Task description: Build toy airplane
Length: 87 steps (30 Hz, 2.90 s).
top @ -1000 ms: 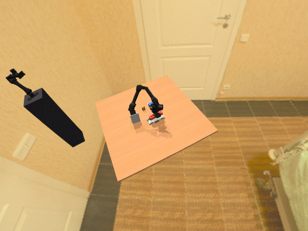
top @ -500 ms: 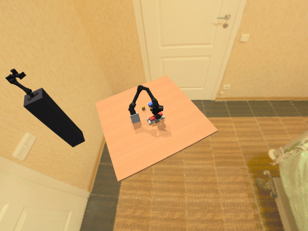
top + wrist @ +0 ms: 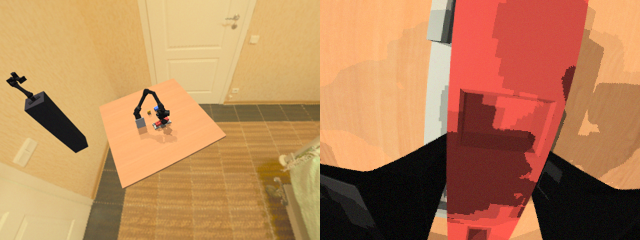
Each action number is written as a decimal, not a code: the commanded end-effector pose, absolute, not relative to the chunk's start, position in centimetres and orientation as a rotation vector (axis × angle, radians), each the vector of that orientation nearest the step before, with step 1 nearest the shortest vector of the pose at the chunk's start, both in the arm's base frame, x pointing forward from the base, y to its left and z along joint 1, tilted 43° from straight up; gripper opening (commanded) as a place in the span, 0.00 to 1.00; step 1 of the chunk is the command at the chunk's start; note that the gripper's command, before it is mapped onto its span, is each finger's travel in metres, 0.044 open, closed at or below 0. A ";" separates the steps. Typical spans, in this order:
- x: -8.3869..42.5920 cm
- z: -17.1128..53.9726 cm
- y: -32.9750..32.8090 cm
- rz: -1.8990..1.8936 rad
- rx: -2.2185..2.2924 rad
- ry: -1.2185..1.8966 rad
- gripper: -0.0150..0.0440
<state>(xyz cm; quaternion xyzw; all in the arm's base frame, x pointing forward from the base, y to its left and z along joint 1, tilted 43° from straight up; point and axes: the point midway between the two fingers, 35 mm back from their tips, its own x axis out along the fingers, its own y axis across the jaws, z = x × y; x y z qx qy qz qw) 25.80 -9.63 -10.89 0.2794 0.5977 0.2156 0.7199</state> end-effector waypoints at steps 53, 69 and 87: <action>26.2 -1.6 -15.6 0.495 0.551 1.305 1.00; 33.5 13.4 2.4 0.524 0.571 1.290 1.00; 34.5 9.8 5.8 0.526 0.573 1.288 1.00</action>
